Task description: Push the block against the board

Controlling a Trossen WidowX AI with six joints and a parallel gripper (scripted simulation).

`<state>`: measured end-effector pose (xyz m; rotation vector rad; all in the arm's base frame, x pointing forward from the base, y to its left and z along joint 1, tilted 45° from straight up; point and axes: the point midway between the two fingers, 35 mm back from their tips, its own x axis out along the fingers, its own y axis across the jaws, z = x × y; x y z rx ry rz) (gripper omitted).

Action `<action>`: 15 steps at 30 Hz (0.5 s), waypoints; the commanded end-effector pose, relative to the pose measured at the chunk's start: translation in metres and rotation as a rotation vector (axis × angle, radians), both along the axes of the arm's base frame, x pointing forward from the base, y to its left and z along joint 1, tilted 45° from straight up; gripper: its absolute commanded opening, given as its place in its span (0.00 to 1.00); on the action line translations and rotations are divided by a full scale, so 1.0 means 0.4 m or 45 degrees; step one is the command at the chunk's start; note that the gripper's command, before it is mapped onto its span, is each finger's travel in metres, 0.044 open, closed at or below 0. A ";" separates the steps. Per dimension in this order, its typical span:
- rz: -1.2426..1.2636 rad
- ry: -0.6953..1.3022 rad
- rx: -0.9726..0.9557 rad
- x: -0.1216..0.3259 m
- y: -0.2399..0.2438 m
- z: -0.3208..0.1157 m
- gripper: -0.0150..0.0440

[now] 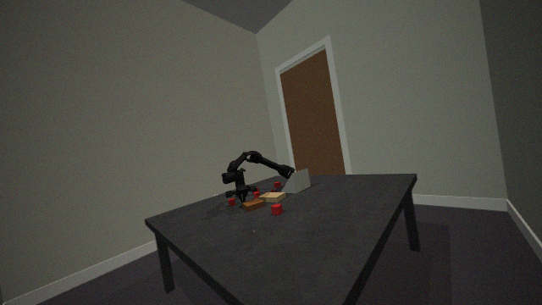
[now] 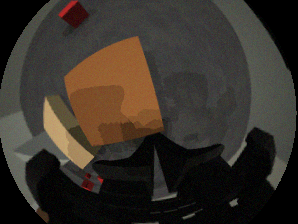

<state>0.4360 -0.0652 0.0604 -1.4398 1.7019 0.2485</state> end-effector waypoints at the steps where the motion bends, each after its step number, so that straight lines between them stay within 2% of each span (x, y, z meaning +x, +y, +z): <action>1: -0.011 0.006 0.004 0.003 0.005 -0.017 0.25; 15: -0.011 0.005 0.006 0.021 0.041 -0.051 0.25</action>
